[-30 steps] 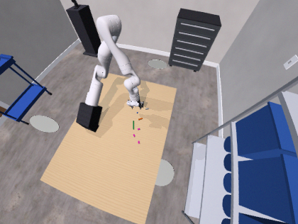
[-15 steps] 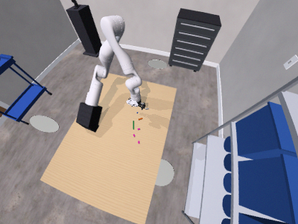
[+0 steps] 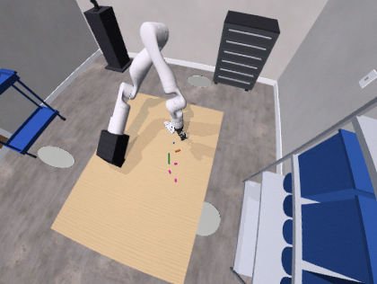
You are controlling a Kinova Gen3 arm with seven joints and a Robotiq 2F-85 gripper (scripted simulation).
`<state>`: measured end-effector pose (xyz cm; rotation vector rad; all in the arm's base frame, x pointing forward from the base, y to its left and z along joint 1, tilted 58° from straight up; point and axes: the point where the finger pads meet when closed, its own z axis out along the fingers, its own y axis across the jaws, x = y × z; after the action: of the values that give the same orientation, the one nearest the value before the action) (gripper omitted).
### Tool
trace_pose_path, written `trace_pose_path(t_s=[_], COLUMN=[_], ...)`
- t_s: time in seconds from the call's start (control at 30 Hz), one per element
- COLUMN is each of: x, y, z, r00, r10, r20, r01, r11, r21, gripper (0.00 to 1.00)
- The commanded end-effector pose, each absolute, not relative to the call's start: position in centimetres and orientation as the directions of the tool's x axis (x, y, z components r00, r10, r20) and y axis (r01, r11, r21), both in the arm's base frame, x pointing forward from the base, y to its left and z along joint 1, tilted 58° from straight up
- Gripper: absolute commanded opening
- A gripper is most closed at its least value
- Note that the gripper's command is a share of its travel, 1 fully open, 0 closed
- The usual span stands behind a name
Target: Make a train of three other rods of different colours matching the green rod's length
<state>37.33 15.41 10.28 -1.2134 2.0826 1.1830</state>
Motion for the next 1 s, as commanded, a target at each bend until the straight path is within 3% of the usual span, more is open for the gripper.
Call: trace_pose_path(t_s=[0.0,0.27,0.93,0.97], x=[38.0,40.0,41.4,41.4], y=[16.3,17.9,19.1,19.1], z=[10.8,12.4,13.7,13.7], r00=[-0.565,-0.777,-0.878,-0.878], r10=[-0.471,-0.361,-0.268,-0.268], r20=[-0.678,-0.516,-0.397,-0.397], r01=[-0.824,-0.629,-0.478,-0.478], r11=[0.274,0.401,0.460,0.460], r21=[0.496,0.666,0.748,0.748], gripper=[1.00,1.00,1.00,0.24])
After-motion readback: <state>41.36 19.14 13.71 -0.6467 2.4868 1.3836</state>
